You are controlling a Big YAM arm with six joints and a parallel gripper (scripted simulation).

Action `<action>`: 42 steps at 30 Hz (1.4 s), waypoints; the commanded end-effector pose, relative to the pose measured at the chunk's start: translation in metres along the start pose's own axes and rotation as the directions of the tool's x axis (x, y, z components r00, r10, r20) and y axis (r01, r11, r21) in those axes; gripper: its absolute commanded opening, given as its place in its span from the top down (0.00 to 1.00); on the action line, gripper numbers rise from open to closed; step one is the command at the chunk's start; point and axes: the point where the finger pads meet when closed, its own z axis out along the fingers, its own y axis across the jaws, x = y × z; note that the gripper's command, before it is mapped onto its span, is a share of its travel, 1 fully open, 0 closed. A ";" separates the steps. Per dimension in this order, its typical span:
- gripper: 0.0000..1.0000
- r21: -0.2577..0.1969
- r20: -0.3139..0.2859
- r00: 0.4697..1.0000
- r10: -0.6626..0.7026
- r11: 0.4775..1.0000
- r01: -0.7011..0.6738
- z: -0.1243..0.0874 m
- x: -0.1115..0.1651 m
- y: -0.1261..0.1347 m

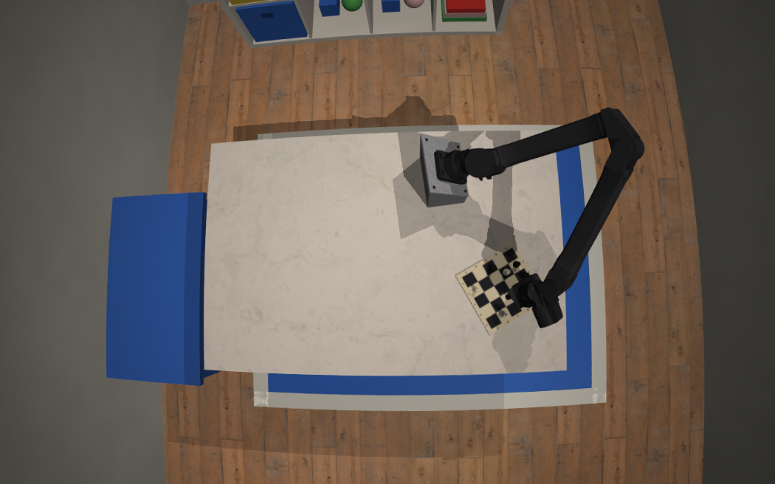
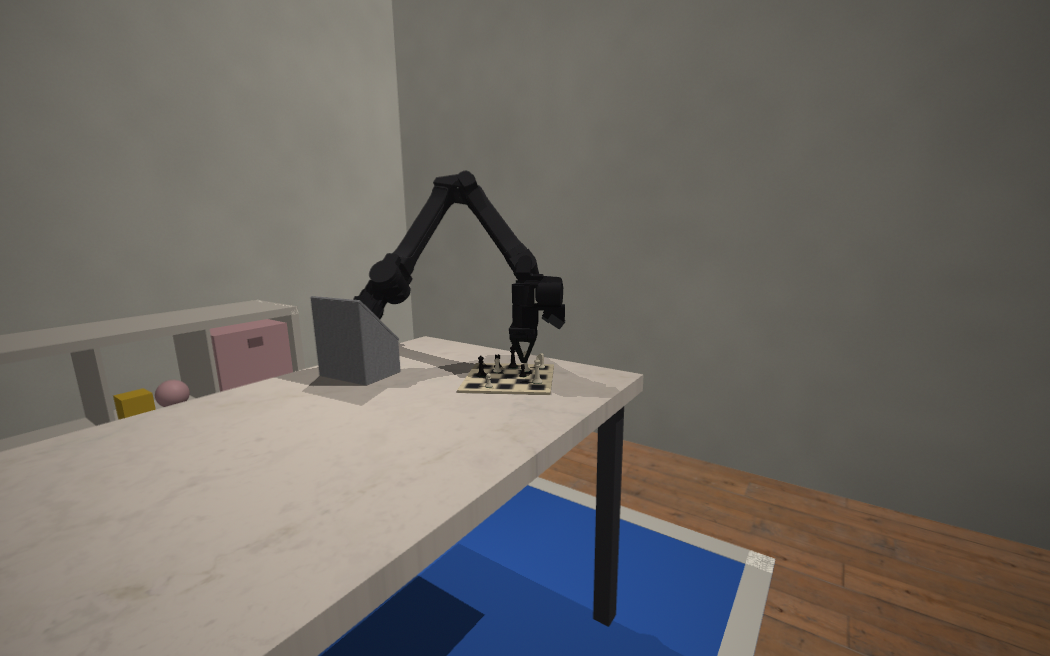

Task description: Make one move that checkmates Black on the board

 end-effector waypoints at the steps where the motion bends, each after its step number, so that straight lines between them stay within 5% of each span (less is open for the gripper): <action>1: 1.00 0.007 0.019 1.000 -0.001 1.000 0.000 -0.005 -0.011 -0.009; 42: 1.00 -0.001 -0.003 1.000 -0.007 1.000 0.007 0.009 -0.004 0.000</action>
